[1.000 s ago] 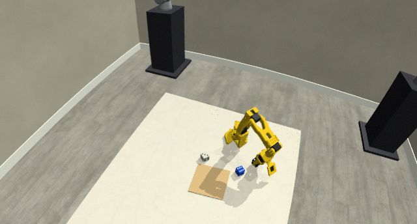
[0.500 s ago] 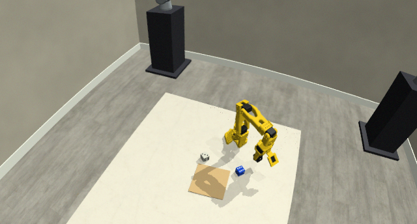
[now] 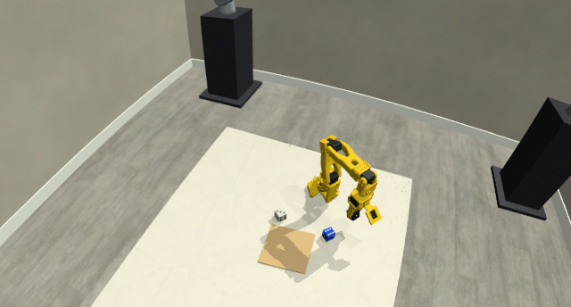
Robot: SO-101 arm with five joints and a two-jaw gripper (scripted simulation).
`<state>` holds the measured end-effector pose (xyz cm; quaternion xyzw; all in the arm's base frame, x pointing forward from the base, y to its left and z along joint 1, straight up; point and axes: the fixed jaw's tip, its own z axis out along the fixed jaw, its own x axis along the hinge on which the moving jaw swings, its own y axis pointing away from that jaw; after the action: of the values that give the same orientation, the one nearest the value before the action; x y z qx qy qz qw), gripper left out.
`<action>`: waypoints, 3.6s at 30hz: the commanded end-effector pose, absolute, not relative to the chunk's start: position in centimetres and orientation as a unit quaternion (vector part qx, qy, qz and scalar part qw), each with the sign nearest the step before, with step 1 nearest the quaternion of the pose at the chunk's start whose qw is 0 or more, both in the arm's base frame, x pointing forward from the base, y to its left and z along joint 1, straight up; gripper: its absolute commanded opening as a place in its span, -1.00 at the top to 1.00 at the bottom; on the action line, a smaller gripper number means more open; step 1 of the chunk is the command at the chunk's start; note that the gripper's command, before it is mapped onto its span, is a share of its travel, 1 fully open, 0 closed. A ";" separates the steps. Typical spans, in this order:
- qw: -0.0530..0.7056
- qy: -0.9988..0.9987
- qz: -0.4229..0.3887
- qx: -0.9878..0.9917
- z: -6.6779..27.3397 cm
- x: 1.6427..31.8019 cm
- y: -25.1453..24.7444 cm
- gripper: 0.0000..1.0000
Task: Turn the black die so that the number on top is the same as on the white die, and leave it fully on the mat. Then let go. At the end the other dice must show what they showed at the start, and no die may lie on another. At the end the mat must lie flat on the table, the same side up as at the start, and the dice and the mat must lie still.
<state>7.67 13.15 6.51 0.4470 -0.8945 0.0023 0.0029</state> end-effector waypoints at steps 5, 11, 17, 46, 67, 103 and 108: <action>-0.031 -0.894 -0.018 0.447 7.5 8.0 13.9 1.00; -0.031 -0.894 -0.018 0.447 7.5 8.0 13.9 1.00; -0.047 -0.900 -0.026 0.432 7.5 8.7 13.6 1.00; -0.229 -0.935 -0.050 0.268 7.6 14.3 8.6 1.00; -0.387 -0.915 -0.024 0.114 7.7 19.6 4.5 1.00; -0.509 -0.861 0.004 0.012 8.1 24.4 0.9 1.00; -0.542 -0.840 0.012 -0.014 8.1 25.4 -0.2 1.00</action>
<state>23.94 0.55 6.21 0.0047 -0.8738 0.0072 -0.4861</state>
